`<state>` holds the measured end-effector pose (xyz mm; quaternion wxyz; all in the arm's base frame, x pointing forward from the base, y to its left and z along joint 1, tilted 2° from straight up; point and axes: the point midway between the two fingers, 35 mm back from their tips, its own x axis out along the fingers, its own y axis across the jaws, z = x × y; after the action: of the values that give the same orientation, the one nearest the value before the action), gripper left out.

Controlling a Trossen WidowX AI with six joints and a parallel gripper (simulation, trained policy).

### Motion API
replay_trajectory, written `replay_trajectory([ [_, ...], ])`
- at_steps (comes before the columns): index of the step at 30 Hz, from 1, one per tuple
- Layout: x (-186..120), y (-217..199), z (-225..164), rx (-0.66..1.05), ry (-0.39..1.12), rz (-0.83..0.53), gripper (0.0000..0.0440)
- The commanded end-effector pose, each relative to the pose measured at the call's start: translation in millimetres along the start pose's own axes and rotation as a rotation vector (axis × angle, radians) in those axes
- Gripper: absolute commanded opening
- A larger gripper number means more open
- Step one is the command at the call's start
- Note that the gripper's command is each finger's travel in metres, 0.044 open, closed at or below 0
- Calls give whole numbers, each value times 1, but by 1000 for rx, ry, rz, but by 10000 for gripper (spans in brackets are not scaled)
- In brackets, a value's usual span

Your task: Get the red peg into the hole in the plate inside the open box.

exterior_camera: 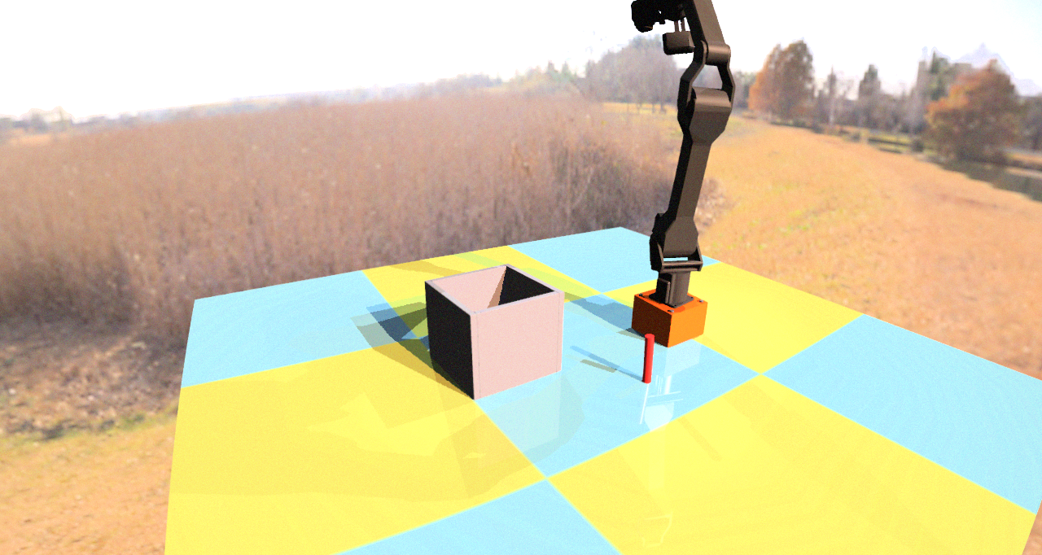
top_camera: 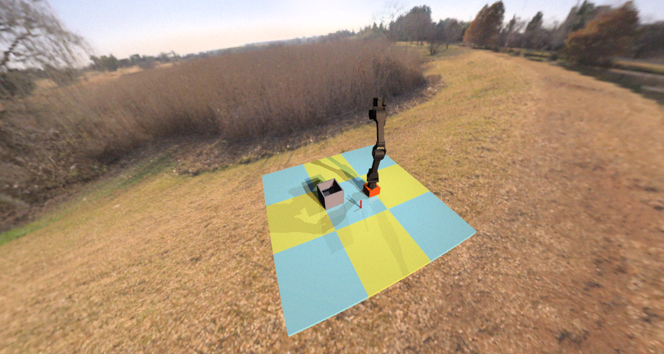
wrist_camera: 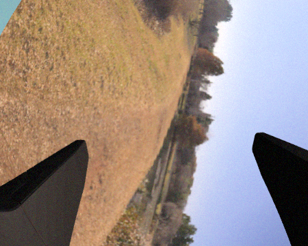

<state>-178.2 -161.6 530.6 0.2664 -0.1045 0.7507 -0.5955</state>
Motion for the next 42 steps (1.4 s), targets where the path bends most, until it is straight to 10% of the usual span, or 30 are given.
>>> replay_trajectory([
  [1, 1, 0, 2, -3, -4, 3, 424],
  [22, -29, 8, 129, 420, -448, 85, 440],
  [42, -116, 49, 218, 774, -813, 433, 440],
])
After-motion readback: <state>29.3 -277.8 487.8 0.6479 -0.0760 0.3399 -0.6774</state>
